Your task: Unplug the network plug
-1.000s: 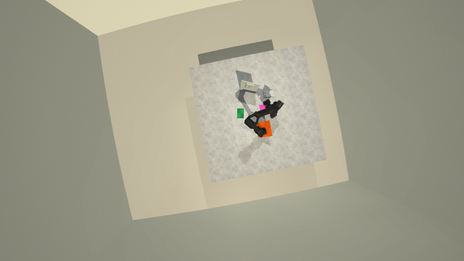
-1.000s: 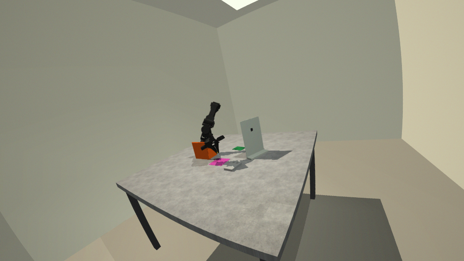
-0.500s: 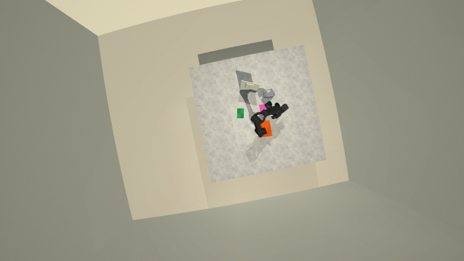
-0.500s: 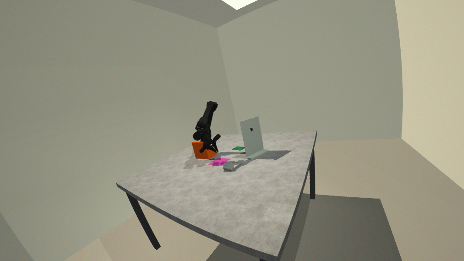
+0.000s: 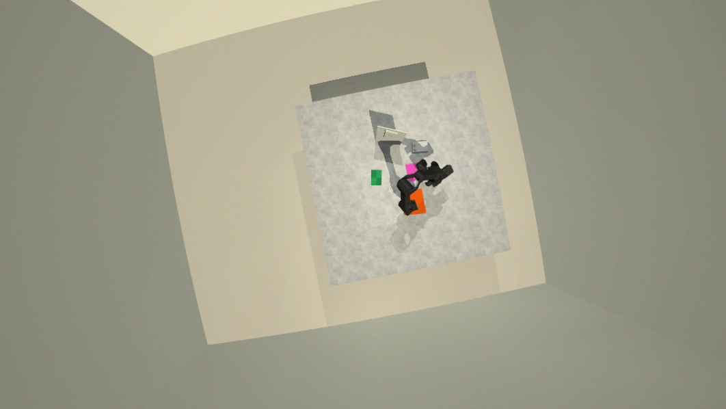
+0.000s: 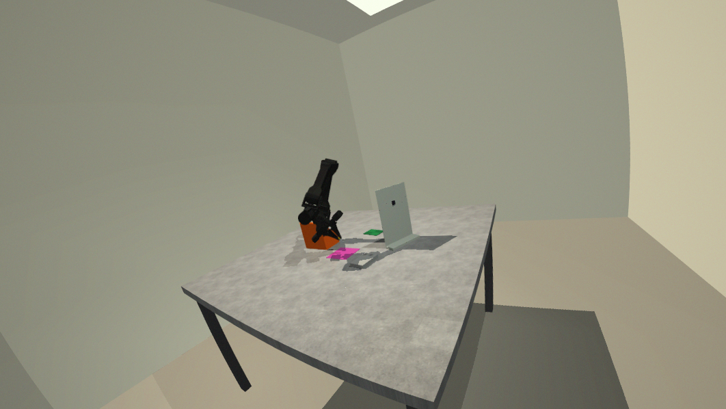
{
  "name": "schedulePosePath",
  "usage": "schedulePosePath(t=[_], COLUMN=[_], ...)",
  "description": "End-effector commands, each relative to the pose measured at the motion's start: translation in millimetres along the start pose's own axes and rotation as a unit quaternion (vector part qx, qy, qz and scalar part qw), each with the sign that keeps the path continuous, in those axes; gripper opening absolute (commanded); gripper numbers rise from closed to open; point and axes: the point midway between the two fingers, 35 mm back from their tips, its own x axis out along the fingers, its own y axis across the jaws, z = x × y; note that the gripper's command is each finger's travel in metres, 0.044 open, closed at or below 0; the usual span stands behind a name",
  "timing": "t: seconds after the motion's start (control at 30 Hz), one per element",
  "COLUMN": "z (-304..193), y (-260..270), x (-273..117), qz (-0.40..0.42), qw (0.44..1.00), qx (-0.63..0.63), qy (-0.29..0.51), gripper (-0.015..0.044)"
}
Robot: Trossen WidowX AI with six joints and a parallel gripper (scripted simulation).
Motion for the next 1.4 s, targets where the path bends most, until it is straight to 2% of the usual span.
schedulePosePath(t=[0.0,1.37], z=[0,-3], y=[-3,-32], x=[6,46], qz=[0.003,0.004], qw=[1.000,1.000], qx=[0.003,0.003], qy=[0.001,0.004], gripper=[0.0000,0.0000])
